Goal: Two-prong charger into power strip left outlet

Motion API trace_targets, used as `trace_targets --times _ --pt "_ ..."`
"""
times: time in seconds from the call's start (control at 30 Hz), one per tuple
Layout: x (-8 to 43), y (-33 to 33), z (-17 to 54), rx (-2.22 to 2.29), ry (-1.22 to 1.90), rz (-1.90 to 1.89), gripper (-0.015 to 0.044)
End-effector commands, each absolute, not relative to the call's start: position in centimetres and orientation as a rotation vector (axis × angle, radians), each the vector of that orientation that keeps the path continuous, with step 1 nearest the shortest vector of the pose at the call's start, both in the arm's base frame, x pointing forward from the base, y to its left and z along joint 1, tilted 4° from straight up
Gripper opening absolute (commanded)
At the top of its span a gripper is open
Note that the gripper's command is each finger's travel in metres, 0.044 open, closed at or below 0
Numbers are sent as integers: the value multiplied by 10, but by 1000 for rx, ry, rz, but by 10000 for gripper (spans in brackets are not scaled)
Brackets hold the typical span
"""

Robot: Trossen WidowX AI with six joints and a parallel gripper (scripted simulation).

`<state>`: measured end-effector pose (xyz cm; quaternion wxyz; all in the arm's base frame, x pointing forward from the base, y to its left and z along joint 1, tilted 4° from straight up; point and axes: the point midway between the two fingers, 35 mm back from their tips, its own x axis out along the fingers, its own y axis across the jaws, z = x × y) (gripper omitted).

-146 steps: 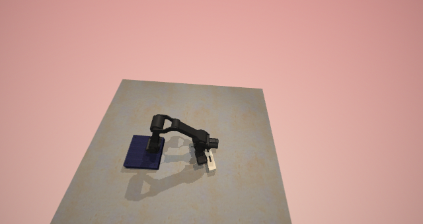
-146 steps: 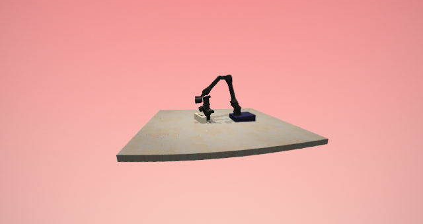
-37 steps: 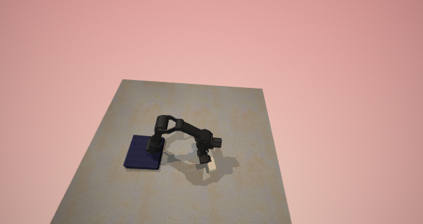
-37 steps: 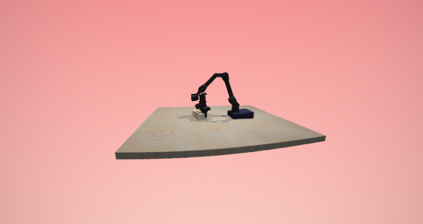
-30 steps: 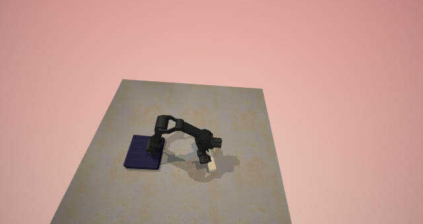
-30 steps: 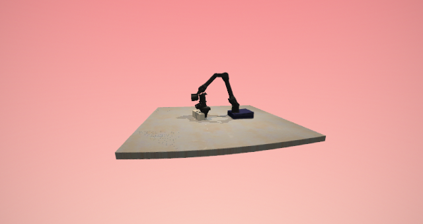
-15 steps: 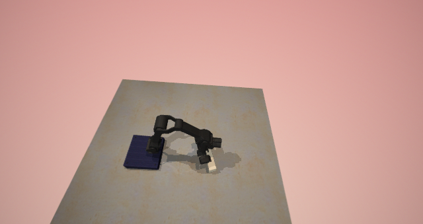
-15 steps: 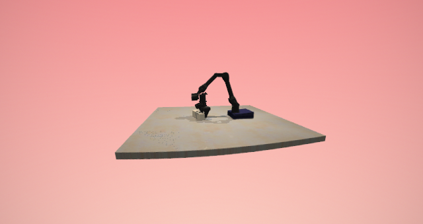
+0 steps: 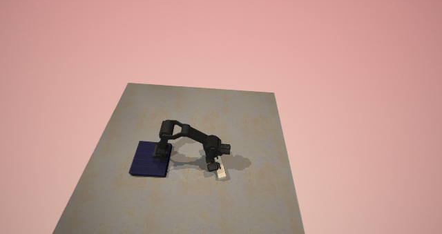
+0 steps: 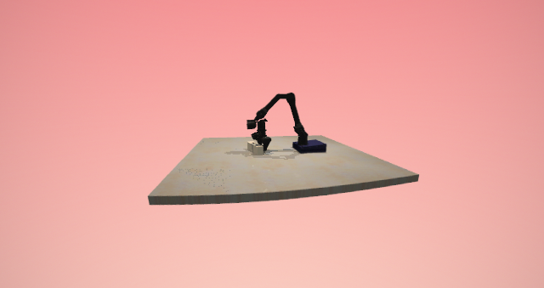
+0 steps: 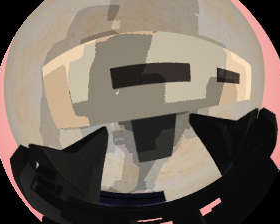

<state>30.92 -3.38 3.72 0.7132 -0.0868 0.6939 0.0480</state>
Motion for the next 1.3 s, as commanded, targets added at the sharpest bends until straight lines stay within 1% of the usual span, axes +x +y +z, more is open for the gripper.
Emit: trace_targets --times 0.0,0.8,1.27 --pt "305 -34 35 -193 1542 114 440" --pt "301 -34 34 -193 1532 115 440" --pt "285 -39 34 -194 1534 115 440"
